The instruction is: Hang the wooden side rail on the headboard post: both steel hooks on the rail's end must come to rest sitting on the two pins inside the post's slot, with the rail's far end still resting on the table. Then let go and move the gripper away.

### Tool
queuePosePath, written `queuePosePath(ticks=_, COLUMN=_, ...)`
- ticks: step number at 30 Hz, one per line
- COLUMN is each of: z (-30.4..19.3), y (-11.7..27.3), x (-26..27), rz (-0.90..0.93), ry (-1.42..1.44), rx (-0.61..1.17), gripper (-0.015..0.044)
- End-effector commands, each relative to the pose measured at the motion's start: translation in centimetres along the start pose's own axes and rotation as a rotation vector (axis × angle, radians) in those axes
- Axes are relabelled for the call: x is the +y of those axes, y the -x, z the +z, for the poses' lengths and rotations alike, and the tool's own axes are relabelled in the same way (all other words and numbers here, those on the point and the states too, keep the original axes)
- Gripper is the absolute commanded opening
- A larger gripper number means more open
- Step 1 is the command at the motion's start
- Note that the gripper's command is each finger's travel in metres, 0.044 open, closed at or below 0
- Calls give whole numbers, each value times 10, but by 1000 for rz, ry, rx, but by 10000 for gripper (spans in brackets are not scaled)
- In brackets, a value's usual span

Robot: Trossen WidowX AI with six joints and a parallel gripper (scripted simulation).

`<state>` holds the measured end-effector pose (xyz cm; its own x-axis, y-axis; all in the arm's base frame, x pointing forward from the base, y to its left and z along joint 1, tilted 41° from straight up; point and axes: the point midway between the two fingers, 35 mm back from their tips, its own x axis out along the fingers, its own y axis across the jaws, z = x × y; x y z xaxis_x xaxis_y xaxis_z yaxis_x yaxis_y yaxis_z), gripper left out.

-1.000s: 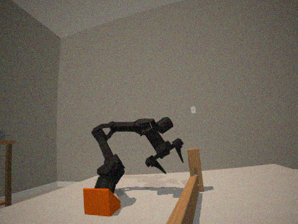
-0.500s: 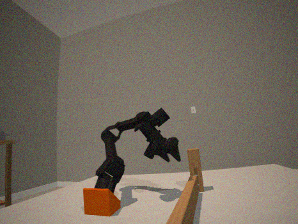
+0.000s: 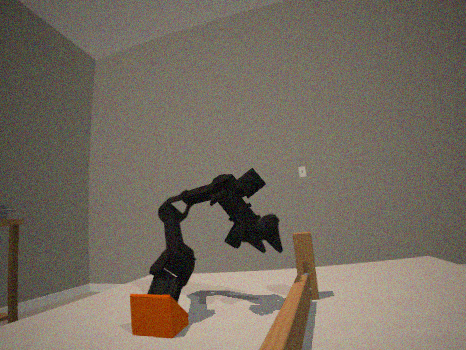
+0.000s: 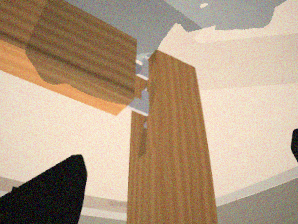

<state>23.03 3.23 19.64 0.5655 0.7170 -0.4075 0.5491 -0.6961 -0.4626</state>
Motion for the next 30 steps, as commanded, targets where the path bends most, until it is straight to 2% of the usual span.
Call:
queuePosePath(ticks=1, z=-1, y=0, x=0, rz=-3, ry=-4, rx=3, gripper=440)
queuePosePath(ticks=4, z=-5, y=-2, x=7, rz=-4, ry=134, rx=26, gripper=440)
queuePosePath(ticks=15, z=-25, y=-15, x=62, rz=111, ry=1485, rx=215, gripper=440)
queuePosePath(ticks=24, z=-23, y=-17, x=85, rz=347, ry=2578, rx=309, gripper=440)
queuePosePath(ticks=30, z=-10, y=-17, x=85, rz=580, ry=3265, rx=369, gripper=440)
